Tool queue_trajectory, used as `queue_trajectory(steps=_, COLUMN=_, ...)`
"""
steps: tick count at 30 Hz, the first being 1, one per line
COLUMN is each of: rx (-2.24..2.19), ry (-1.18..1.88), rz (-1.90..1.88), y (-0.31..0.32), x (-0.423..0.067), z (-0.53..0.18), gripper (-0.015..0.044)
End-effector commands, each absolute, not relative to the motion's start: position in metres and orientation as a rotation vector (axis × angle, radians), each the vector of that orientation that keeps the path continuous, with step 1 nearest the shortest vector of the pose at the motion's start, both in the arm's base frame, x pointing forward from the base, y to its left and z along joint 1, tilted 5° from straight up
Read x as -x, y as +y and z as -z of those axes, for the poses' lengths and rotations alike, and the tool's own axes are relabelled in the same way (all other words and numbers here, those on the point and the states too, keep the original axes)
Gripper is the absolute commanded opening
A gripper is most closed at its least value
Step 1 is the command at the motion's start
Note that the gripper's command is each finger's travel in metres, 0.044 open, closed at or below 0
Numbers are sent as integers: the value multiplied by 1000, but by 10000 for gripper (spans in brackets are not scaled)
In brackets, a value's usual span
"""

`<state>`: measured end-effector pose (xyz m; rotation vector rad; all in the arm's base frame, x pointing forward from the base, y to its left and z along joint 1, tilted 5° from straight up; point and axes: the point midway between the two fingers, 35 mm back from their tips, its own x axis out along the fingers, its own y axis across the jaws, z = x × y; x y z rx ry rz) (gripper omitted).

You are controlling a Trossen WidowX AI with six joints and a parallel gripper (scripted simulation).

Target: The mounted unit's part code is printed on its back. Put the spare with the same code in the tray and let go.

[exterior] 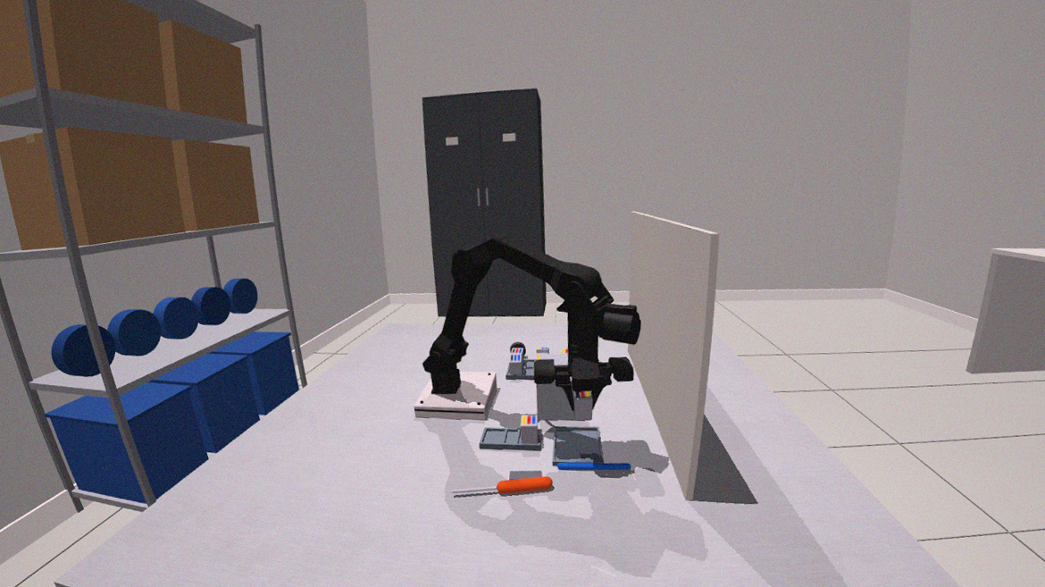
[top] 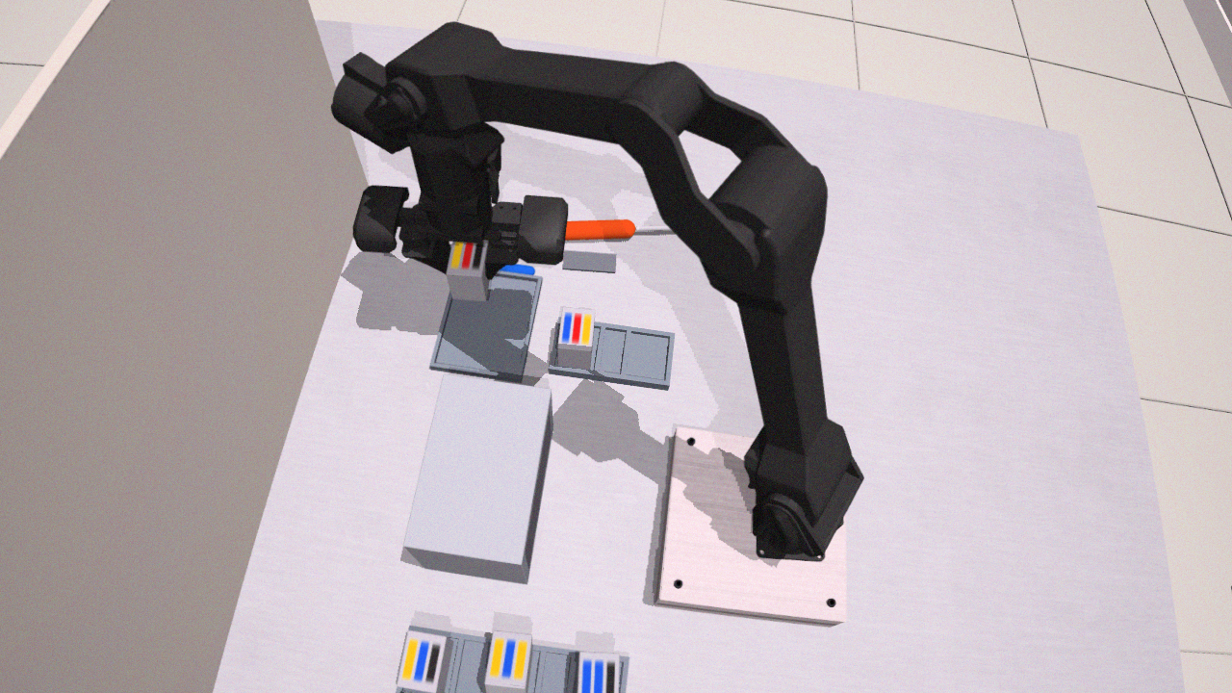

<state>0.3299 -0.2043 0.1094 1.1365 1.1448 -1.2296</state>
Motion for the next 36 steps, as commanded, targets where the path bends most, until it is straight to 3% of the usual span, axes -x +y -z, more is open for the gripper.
queue_trajectory(steps=1, rx=-1129, ry=1144, rz=1227, y=-205, x=-330, z=-107, gripper=0)
queue_trajectory(steps=36, rx=-1129, ry=1144, rz=1228, y=-207, x=-329, z=-80, gripper=0)
